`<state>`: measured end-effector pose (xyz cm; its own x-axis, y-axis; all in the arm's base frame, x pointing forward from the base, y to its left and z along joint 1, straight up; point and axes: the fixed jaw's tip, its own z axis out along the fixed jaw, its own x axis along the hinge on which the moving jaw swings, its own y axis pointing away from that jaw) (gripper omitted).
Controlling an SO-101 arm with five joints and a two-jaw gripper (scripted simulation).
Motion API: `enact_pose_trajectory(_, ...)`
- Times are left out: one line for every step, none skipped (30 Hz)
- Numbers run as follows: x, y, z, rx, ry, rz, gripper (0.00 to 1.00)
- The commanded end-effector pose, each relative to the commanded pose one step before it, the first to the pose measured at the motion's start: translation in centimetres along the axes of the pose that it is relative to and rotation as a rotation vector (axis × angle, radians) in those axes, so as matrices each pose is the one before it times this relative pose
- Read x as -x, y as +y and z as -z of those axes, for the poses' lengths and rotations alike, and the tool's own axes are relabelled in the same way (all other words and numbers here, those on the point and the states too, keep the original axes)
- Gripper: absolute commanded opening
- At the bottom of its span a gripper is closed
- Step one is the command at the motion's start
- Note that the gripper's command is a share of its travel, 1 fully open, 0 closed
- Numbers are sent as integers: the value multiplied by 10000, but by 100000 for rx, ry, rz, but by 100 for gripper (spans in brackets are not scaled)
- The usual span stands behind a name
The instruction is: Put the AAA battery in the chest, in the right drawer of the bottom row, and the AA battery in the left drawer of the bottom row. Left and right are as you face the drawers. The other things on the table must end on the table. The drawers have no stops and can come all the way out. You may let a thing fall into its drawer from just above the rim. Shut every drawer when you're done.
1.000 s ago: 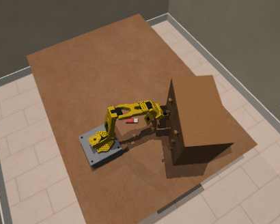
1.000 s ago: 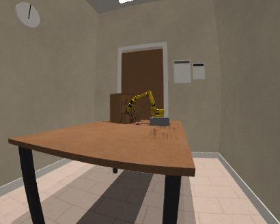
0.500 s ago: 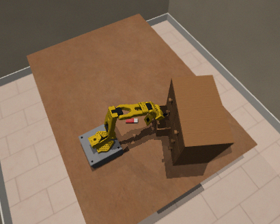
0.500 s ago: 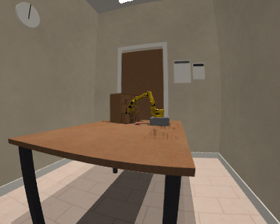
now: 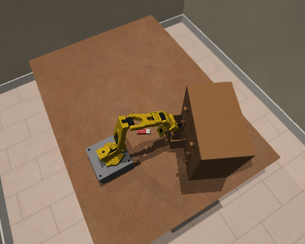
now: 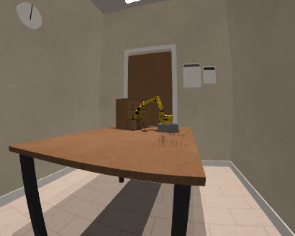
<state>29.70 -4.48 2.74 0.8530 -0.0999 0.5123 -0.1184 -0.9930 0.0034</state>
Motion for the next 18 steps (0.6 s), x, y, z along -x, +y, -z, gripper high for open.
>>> enact_pose_trajectory(4169, 628, -2443, 24, -1185, -790, 0)
enact_pose_trajectory(259, 44, -203, 7, 1, -12, 0)
enact_pose_trajectory(262, 45, -203, 8, -1, -12, 0)
enact_pose_trajectory(260, 44, -201, 7, 1, -12, 0)
enact_pose_trajectory(263, 45, -202, 8, -1, -12, 0)
enact_pose_trajectory(261, 44, -200, 7, 1, -12, 0)
enact_pose_trajectory(264, 45, -201, 8, -1, -12, 0)
enact_pose_trajectory(262, 44, -199, 7, 1, -12, 0)
enact_pose_trajectory(265, 45, -199, 8, -1, -12, 0)
enact_pose_trajectory(263, 44, -198, 7, 1, -12, 0)
enact_pose_trajectory(266, 45, -198, 8, -1, -12, 0)
enact_pose_trajectory(264, 43, -196, 7, 1, -12, 0)
enact_pose_trajectory(267, 45, -197, 8, -1, -12, 0)
enact_pose_trajectory(265, 43, -195, 7, 1, -13, 0)
enact_pose_trajectory(268, 45, -195, 8, -1, -13, 0)
enact_pose_trajectory(266, 43, -194, 7, 1, -13, 0)
enact_pose_trajectory(0, 0, 0, 0, 0, 0, 0)
enact_pose_trajectory(0, 0, 0, 0, 0, 0, 0)
